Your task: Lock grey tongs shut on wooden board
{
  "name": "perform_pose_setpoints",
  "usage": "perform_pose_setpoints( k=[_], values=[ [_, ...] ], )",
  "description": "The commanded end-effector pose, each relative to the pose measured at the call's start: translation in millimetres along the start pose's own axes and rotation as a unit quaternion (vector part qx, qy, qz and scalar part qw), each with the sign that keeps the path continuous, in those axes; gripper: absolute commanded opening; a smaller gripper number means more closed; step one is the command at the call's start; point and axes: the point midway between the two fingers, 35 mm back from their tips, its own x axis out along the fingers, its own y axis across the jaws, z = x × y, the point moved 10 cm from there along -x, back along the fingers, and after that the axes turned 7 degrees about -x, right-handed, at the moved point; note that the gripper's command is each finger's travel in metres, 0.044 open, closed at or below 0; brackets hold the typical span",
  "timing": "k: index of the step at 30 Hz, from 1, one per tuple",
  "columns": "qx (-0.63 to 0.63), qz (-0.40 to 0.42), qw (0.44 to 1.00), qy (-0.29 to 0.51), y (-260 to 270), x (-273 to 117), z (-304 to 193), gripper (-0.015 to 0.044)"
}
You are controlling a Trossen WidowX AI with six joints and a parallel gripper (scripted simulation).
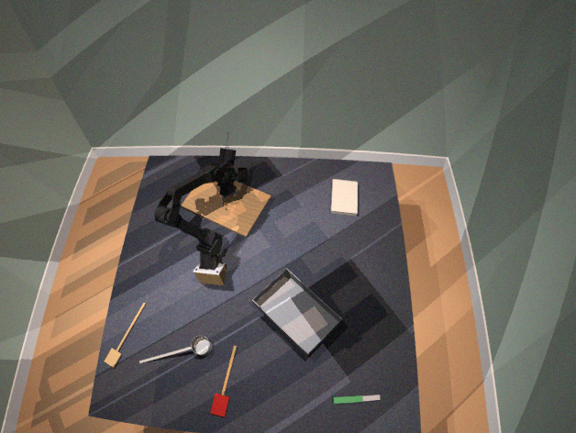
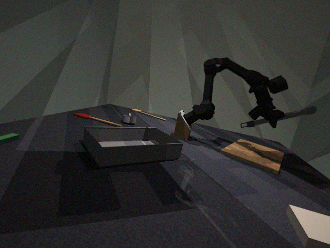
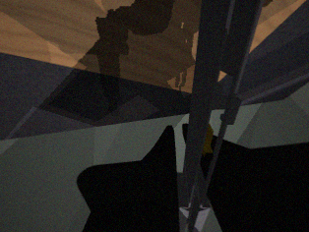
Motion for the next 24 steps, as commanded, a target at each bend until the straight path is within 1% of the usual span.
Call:
perform_pose_setpoints(
  k=[1, 13, 24],
  values=[
    [-0.011, -0.001, 0.999, 0.033, -1.6, -5.1, 4.4, -0.015],
    [-0.053, -0.016, 0.994, 0.097, -3.3, -14.7, 31.0, -0.015],
    [-0.104, -0.038, 0.987, 0.117, -9.8, -23.2, 59.4, -0.015]
  ],
)
